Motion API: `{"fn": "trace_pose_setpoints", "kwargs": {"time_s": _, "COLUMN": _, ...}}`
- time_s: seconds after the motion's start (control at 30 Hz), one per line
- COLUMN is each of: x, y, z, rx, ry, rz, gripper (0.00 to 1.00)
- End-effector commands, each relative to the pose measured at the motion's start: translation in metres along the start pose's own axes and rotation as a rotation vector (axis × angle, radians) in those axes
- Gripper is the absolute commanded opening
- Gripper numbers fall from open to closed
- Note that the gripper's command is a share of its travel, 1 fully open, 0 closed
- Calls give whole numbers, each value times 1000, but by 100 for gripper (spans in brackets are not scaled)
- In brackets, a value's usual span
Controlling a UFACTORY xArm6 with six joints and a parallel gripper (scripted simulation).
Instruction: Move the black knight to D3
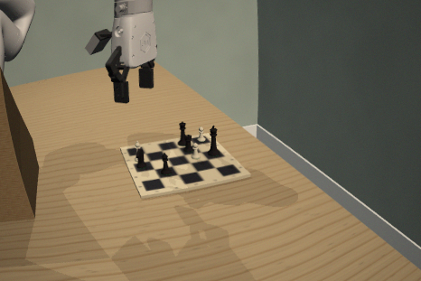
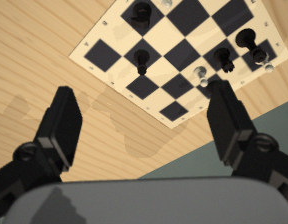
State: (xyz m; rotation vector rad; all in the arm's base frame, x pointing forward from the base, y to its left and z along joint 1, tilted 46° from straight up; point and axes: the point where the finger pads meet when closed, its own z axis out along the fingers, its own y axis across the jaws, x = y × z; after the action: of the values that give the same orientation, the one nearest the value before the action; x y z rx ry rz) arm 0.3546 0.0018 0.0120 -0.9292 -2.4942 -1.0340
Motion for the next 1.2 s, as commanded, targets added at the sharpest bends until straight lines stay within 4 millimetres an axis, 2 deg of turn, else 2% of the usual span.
{"fn": "trace_pose_setpoints", "kwargs": {"time_s": 0.0, "x": -1, "y": 0, "z": -1, "rx": -1, "ry": -3, "rz": 0, "gripper": 100}}
{"fn": "trace_pose_setpoints", "kwargs": {"time_s": 0.17, "x": -1, "y": 0, "z": -1, "rx": -1, "ry": -3, "rz": -17, "gripper": 100}}
{"fn": "trace_pose_setpoints", "kwargs": {"time_s": 0.3, "x": -1, "y": 1, "z": 2, "rx": -2, "ry": -3, "rz": -112, "gripper": 100}}
{"fn": "trace_pose_setpoints", "kwargs": {"time_s": 0.5, "x": -1, "y": 1, "z": 12, "rx": -4, "ry": -2, "rz": -442, "gripper": 100}}
{"fn": "trace_pose_setpoints", "kwargs": {"time_s": 0.6, "x": -1, "y": 2, "z": 18, "rx": -1, "ry": -1, "rz": -572, "gripper": 100}}
{"fn": "trace_pose_setpoints", "kwargs": {"time_s": 0.67, "x": -1, "y": 2, "z": 18, "rx": -1, "ry": -1, "rz": -572, "gripper": 100}}
{"fn": "trace_pose_setpoints", "kwargs": {"time_s": 0.7, "x": -1, "y": 2, "z": 20, "rx": -3, "ry": -1, "rz": -710, "gripper": 100}}
{"fn": "trace_pose_setpoints", "kwargs": {"time_s": 1.17, "x": 0, "y": 1, "z": 43, "rx": 12, "ry": 14, "rz": -1314, "gripper": 100}}
